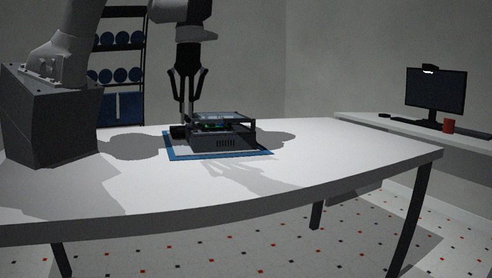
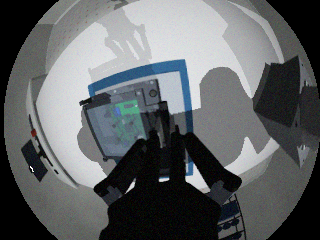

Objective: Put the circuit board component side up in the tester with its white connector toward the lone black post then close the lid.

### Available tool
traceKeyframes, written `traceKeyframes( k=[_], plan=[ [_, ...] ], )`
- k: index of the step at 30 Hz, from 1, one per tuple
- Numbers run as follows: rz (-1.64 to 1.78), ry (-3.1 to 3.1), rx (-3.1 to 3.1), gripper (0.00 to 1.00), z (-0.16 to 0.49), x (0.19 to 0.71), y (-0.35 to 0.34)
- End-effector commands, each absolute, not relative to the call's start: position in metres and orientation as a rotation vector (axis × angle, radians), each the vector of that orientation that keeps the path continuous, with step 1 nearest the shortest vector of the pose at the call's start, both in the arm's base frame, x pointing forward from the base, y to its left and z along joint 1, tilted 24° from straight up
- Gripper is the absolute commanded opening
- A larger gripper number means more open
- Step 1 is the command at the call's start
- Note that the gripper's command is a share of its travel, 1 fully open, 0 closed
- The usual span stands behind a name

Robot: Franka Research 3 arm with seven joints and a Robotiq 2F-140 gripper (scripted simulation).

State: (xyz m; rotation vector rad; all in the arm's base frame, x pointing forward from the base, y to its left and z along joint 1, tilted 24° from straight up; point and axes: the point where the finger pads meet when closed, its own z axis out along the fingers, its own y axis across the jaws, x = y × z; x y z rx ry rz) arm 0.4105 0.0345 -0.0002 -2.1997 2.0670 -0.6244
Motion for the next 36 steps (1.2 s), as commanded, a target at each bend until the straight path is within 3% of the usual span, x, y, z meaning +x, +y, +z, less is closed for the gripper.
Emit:
traceKeyframes(
  k=[1, 21, 22, 36],
  plan=[
    [-0.623, 2.074, -2.195, 0.00, -0.0026, 0.4115, 0.0323],
    [-0.623, 2.074, -2.195, 0.00, -0.0040, 0.4120, 0.0320],
    [-0.623, 2.074, -2.195, 0.30, -0.0040, 0.4120, 0.0320],
    [-0.623, 2.074, -2.195, 0.30, -0.0040, 0.4120, 0.0320]
  ],
)
